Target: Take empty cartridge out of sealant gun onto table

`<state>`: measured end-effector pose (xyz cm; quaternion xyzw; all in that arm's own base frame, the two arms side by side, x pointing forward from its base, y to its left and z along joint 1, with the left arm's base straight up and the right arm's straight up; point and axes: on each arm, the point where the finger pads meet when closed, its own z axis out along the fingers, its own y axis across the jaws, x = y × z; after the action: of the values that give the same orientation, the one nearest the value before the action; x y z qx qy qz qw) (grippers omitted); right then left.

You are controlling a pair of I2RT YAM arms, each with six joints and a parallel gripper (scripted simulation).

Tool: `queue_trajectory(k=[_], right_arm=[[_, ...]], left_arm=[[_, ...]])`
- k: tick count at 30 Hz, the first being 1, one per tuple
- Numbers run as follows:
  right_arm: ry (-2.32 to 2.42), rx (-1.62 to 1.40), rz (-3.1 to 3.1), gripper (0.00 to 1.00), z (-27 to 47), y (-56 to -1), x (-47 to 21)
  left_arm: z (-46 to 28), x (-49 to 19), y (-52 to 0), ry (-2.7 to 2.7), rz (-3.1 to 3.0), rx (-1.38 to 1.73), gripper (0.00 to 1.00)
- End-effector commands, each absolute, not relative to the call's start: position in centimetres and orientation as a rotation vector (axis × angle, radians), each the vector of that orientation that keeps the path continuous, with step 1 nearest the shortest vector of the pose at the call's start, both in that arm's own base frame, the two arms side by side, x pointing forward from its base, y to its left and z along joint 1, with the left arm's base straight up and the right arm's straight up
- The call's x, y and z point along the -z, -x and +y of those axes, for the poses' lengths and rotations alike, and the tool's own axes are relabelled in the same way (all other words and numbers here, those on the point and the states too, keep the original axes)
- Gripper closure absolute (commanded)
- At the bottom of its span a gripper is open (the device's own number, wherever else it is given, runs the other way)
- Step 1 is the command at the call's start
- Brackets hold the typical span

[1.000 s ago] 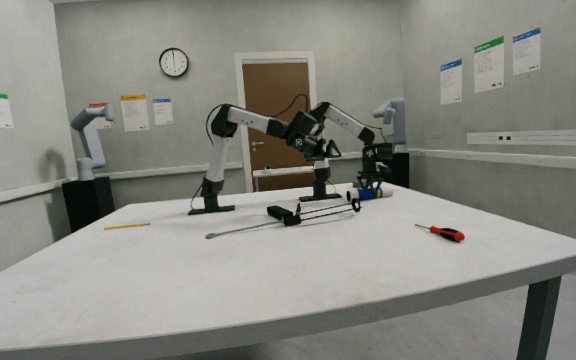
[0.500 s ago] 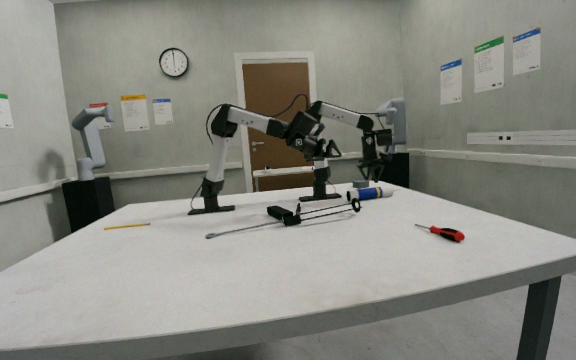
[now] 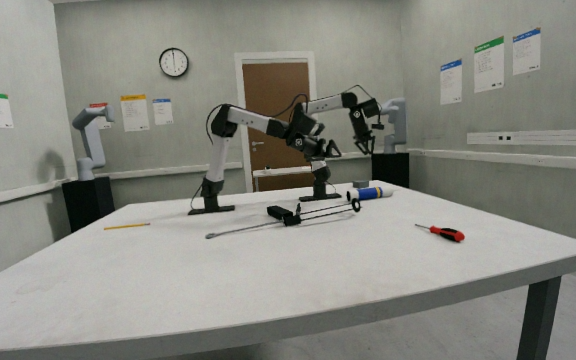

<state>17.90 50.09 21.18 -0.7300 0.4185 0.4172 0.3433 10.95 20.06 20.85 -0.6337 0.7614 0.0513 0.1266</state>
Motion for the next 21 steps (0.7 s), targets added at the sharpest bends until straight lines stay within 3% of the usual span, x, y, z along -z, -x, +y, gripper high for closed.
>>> queue_trajectory(k=[1,7,21], right_arm=[[1.871,-1.065,1.035,0.00,50.6,-18.2,-23.4],[1.871,-1.065,1.035,0.00,50.6,-18.2,-23.4],[1.871,-1.065,1.035,0.00,50.6,-18.2,-23.4]], left_arm=[[19.7,-23.4,-10.7,1.734,2.270,-0.137,0.14],[19.9,-26.8,-10.5,1.642,2.223,-0.188,0.14],[20.5,-27.3,-10.5,1.645,2.196,-0.213,0.14]])
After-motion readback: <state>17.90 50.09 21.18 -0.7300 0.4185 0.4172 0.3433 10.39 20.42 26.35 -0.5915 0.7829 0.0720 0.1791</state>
